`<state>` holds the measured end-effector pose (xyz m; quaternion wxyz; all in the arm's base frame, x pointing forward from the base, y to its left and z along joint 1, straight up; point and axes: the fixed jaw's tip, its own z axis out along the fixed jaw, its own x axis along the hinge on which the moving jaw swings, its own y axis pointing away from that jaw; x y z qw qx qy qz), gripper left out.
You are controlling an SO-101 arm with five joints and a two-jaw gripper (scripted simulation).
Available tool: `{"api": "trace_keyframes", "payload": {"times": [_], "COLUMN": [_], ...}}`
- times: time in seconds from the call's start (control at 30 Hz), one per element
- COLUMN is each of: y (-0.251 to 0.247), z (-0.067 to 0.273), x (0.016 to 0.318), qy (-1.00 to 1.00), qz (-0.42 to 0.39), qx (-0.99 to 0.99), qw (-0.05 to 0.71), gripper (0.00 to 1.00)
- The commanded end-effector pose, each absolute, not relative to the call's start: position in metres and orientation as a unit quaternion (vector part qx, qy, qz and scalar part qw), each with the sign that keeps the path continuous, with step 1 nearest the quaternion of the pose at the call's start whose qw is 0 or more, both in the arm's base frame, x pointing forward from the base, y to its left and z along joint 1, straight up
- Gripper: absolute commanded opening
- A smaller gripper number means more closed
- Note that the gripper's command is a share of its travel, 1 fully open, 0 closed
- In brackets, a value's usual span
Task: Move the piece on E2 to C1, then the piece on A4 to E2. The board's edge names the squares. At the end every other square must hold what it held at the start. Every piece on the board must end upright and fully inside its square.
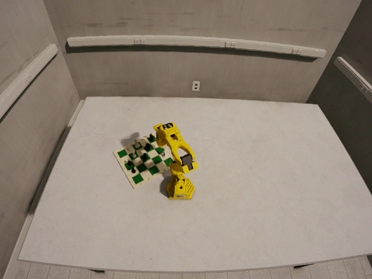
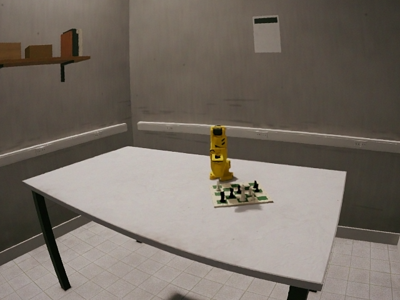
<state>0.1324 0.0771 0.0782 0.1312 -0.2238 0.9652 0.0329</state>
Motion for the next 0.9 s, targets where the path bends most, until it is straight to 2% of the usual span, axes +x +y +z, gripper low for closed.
{"api": "trace_keyframes", "payload": {"times": [0.0, 0.57, 0.87], "y": [0.076, 0.077, 0.077], "z": [0.068, 0.031, 0.024], "x": [0.133, 0.134, 0.134], "qy": [0.964, 0.964, 0.964], "qz": [0.033, 0.033, 0.033], "qx": [-0.225, -0.225, -0.225], "qw": [0.135, 0.135, 0.135], "gripper": [0.13, 0.13, 0.13]}}
